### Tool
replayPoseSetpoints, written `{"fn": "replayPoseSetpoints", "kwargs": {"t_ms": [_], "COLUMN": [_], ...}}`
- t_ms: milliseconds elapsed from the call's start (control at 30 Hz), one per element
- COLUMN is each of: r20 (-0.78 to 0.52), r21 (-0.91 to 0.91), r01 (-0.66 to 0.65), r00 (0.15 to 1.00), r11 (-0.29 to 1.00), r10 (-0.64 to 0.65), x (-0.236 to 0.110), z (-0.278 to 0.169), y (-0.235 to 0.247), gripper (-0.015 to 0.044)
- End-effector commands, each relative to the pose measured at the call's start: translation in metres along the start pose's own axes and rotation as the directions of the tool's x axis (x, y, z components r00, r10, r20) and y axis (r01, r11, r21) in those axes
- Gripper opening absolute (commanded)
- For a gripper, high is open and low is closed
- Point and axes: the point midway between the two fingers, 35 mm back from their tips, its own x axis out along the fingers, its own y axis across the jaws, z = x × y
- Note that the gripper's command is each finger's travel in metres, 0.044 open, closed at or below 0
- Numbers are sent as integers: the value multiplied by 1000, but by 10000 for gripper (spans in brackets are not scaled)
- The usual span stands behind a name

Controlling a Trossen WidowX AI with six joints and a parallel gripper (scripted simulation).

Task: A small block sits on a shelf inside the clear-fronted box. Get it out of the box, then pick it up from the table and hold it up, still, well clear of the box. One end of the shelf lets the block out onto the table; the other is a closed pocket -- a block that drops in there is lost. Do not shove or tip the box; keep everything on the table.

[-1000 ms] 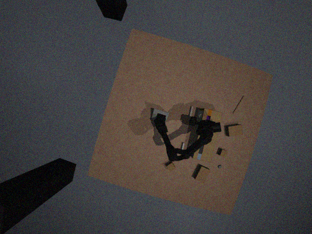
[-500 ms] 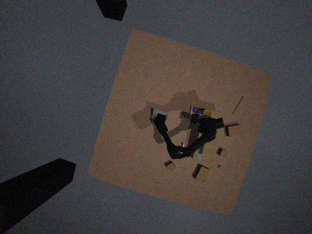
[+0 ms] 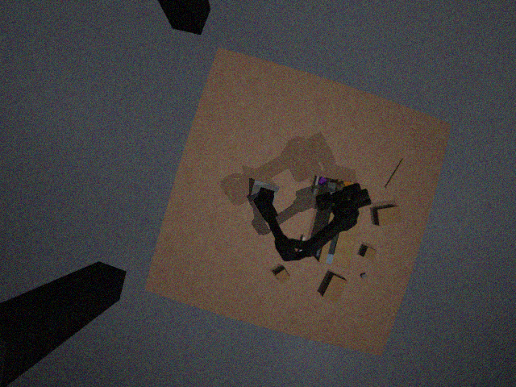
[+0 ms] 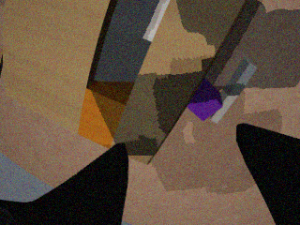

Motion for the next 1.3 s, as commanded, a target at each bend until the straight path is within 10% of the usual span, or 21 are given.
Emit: {"fn": "replayPoseSetpoints", "kwargs": {"t_ms": [0, 267, 700, 1000, 1267], "r20": [66, 151, 253, 315, 363], "r21": [-546, -982, -681, -163, 333], "r01": [44, 150, 210, 130, -27], "r00": [998, 988, 966, 946, 926], "r11": [837, 119, -702, -978, -942], "r10": [-9, 8, 44, 73, 102], "x": [7, 7, 7, 6, 5], "z": [-14, -30, -42, -50, -56], "y": [-3, -4, -4, -4, -4], "gripper": [285, 285, 285, 285, 285]}}
